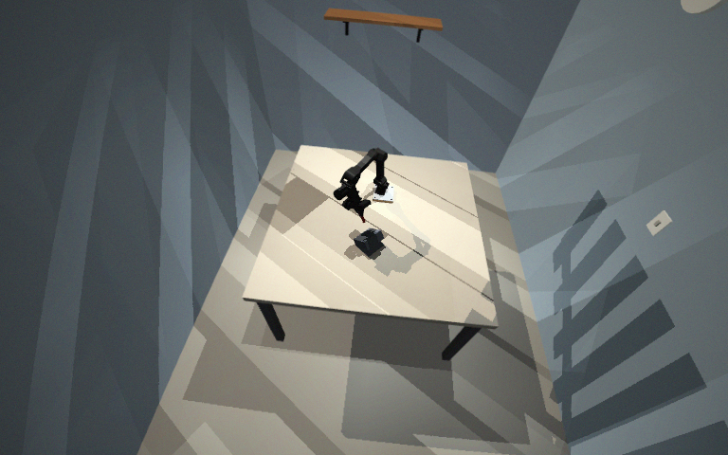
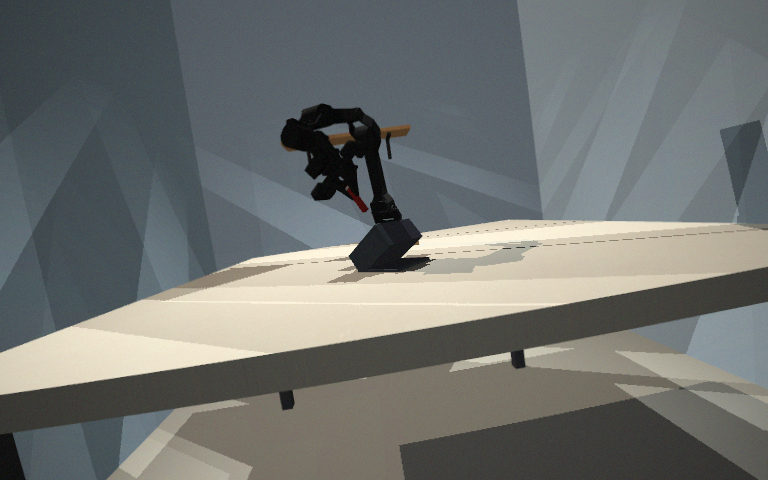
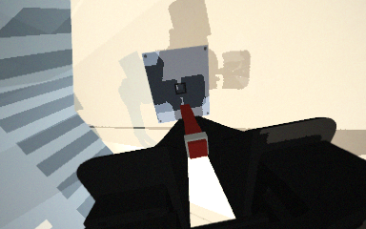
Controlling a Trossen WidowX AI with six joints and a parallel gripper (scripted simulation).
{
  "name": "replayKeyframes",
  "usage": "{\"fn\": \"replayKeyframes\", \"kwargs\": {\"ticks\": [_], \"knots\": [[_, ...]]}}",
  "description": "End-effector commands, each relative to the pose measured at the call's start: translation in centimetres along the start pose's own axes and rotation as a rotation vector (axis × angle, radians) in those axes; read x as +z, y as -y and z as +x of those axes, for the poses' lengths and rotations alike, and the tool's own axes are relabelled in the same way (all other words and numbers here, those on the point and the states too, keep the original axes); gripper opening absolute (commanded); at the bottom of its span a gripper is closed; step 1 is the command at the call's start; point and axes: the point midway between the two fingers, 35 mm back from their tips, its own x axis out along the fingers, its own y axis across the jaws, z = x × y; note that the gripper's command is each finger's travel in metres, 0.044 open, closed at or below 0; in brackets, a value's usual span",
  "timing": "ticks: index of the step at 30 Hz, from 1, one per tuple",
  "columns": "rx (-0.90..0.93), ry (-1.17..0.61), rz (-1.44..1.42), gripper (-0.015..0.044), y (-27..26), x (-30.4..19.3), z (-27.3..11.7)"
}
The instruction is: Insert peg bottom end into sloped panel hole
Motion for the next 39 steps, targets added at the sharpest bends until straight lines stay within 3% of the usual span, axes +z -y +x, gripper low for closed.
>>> {"fn": "replayKeyframes", "kwargs": {"ticks": [1, 39], "knots": [[0.011, 0.001, 0.001, 0.0, 0.0, 0.1, 0.1], [0.04, 0.027, 0.023, 0.0, 0.5, 1.0, 4.7]]}}
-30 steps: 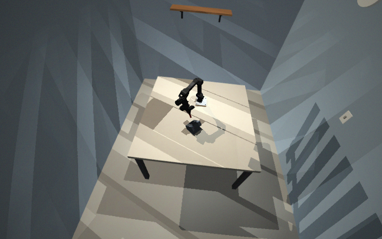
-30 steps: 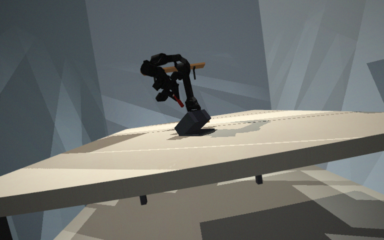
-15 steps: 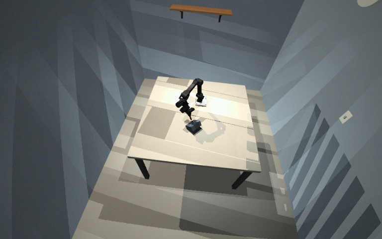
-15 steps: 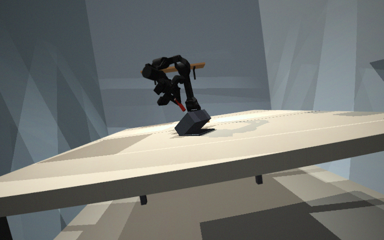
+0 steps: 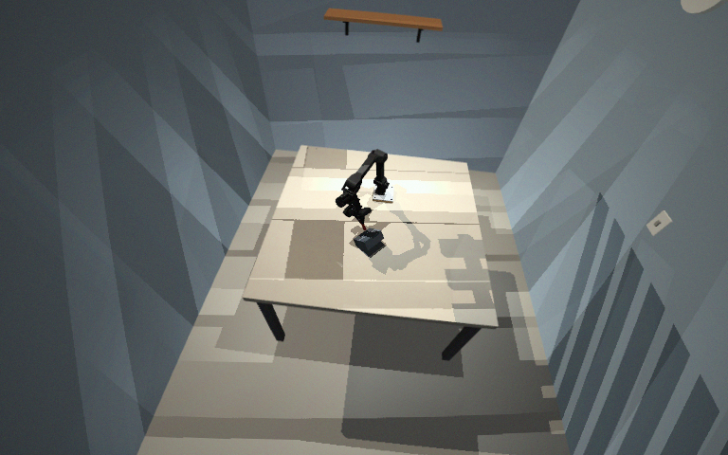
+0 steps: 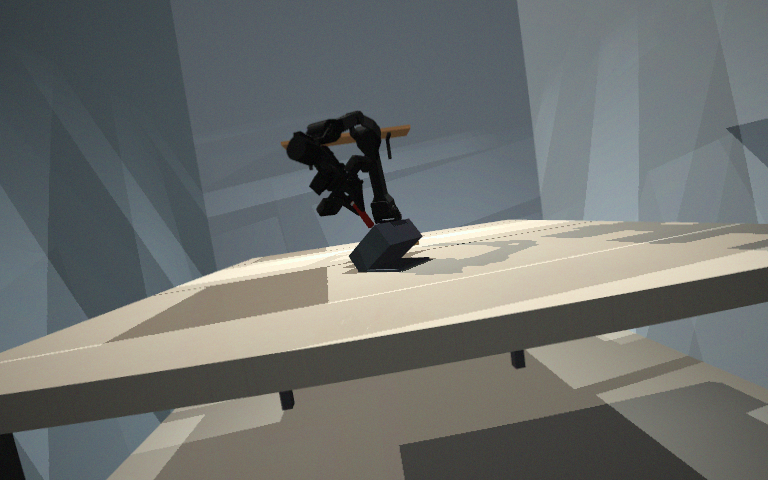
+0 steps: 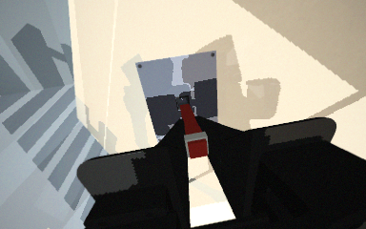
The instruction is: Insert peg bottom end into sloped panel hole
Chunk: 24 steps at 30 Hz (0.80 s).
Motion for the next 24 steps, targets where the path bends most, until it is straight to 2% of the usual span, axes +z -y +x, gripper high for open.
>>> {"fn": "replayKeyframes", "kwargs": {"ticks": [1, 18, 24], "knots": [[0.005, -0.004, 0.007, 0.0, 0.0, -0.1, 0.4], [0.007, -0.004, 0.007, 0.0, 0.1, -0.1, 2.5], [0.01, 0.0, 0.0, 0.0, -0.1, 0.0, 2.1]]}}
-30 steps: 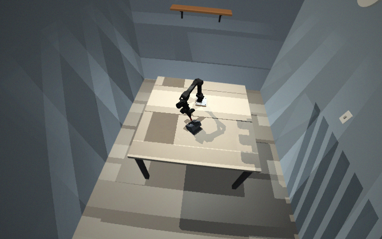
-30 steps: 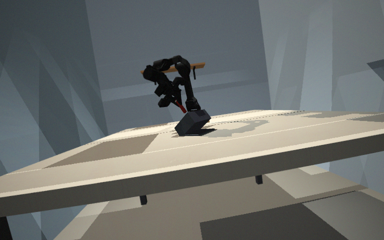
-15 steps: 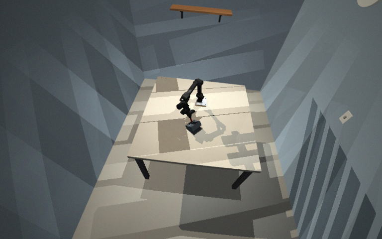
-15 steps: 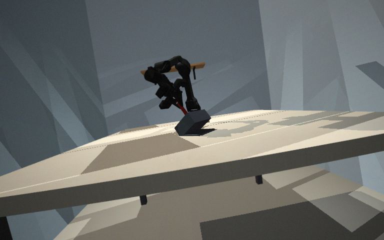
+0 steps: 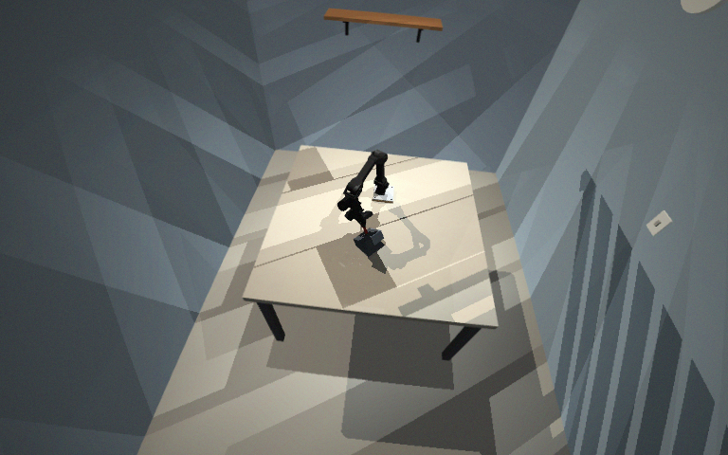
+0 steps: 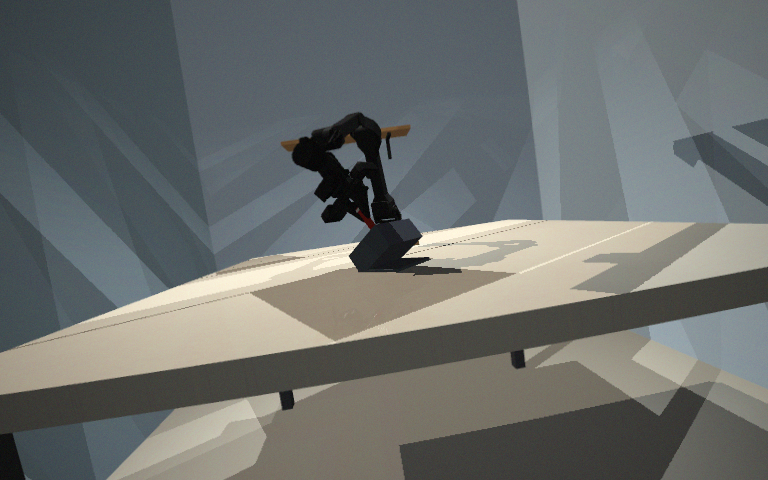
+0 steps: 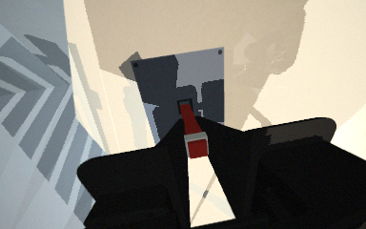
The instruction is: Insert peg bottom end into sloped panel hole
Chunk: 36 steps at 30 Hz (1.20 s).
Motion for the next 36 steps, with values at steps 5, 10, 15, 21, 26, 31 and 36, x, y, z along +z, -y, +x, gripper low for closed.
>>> {"fn": "replayKeyframes", "kwargs": {"ticks": [5, 10, 15, 21, 26, 31, 36], "knots": [[0.0, 0.002, -0.002, 0.0, -0.04, 0.06, -0.14], [0.0, 0.002, -0.002, 0.0, -0.04, 0.06, -0.14], [0.0, 0.002, -0.002, 0.0, 0.04, 0.0, -0.12], [0.0, 0.002, -0.002, 0.0, 0.14, -0.09, -0.03], [0.0, 0.002, -0.002, 0.0, 0.18, -0.11, 0.25], [0.0, 0.002, -0.002, 0.0, 0.18, -0.13, 0.49], [0.001, 0.002, -0.002, 0.0, 0.19, -0.15, 0.68]]}}
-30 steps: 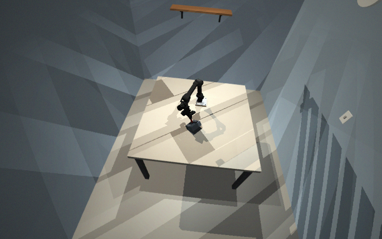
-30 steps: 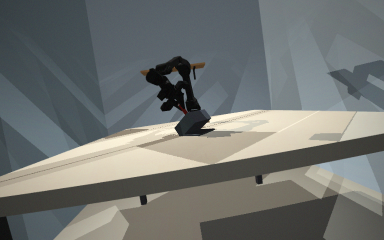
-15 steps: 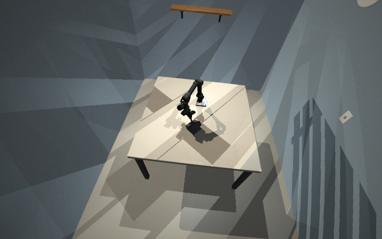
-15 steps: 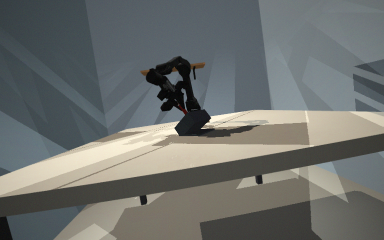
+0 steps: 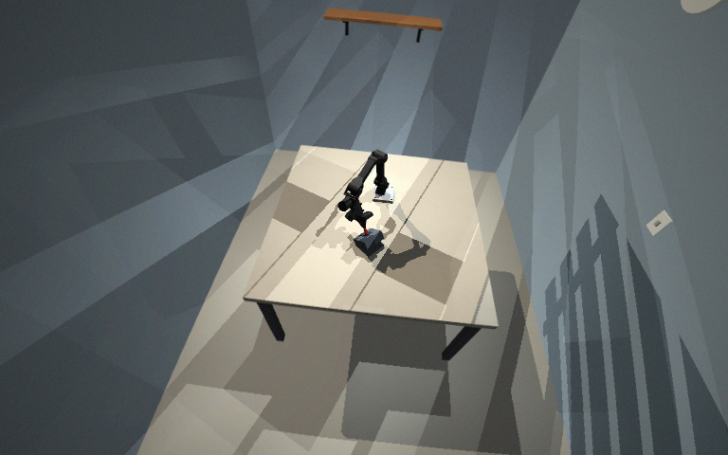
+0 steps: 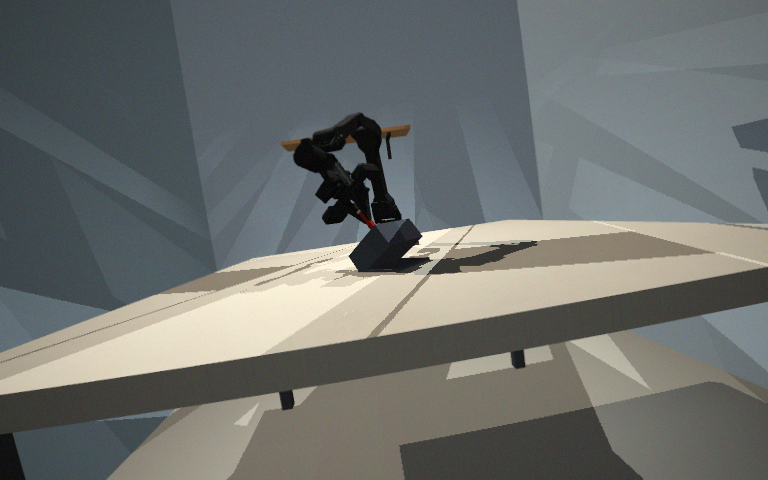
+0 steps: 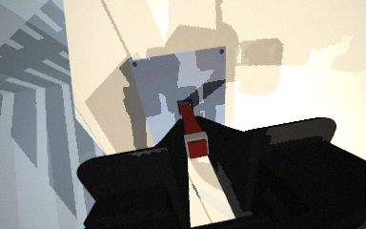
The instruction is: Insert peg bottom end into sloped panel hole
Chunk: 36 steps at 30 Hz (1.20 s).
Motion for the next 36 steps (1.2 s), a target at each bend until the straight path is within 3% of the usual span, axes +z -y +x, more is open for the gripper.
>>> {"fn": "replayKeyframes", "kwargs": {"ticks": [1, 36], "knots": [[-0.002, -0.002, 0.006, 0.0, 0.1, -0.1, 0.3], [-0.002, -0.002, 0.006, 0.0, 0.1, 0.0, 1.8]]}}
